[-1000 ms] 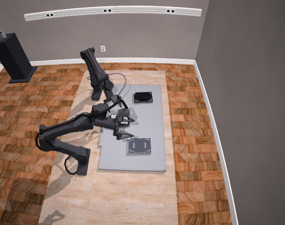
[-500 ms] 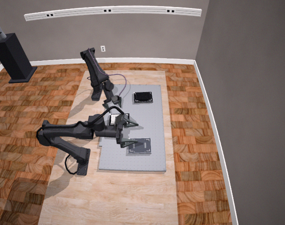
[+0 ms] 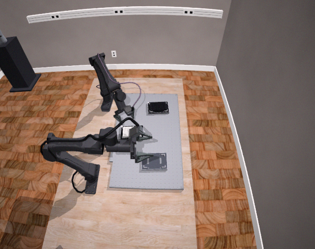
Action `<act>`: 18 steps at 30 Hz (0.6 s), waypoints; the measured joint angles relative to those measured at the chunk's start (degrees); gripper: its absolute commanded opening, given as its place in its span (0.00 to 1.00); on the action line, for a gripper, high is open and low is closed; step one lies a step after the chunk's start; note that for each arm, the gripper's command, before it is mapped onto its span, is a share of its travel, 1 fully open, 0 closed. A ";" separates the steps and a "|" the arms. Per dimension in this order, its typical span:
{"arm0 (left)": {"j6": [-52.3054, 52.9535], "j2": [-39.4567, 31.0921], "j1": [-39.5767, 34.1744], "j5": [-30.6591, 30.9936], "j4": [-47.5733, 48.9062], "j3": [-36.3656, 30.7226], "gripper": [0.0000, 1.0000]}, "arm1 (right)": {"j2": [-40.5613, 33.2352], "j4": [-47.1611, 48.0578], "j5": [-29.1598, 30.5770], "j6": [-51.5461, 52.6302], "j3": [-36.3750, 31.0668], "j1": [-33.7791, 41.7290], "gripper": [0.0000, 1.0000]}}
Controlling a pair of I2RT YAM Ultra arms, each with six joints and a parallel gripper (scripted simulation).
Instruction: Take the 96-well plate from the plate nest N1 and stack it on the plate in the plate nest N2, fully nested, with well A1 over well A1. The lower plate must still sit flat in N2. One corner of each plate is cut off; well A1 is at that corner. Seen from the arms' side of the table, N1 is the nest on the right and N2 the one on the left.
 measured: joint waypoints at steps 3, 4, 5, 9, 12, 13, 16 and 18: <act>-4.33 2.32 -0.70 -1.75 -4.02 2.51 1.00 | -2.47 -6.21 -3.67 -1.22 0.00 1.92 1.00; -6.10 3.43 -1.05 -2.34 -5.62 3.87 1.00 | -3.82 -8.46 -5.14 -1.70 0.02 2.71 1.00; -7.98 4.66 -1.40 -2.91 -7.26 5.42 1.00 | -5.40 -10.80 -6.67 -2.21 0.02 3.56 1.00; -15.76 9.81 -2.45 -4.59 -14.14 12.50 1.00 | -12.13 -20.39 -12.72 -4.17 0.46 6.84 1.00; -20.59 13.09 -2.73 -5.05 -18.08 16.92 1.00 | -15.82 -26.64 -16.55 -5.40 1.66 8.66 1.00; -21.94 13.70 -2.73 -5.09 -19.52 17.79 1.00 | -16.46 -28.39 -17.29 -5.73 2.16 9.01 1.00; -26.47 16.72 -2.73 -5.16 -25.03 21.97 1.00 | -17.84 -34.45 -20.15 -6.88 3.48 10.75 1.00; -29.64 19.56 -2.73 -5.11 -28.57 25.68 1.00 | -19.23 -38.84 -22.27 -7.76 3.93 11.91 1.00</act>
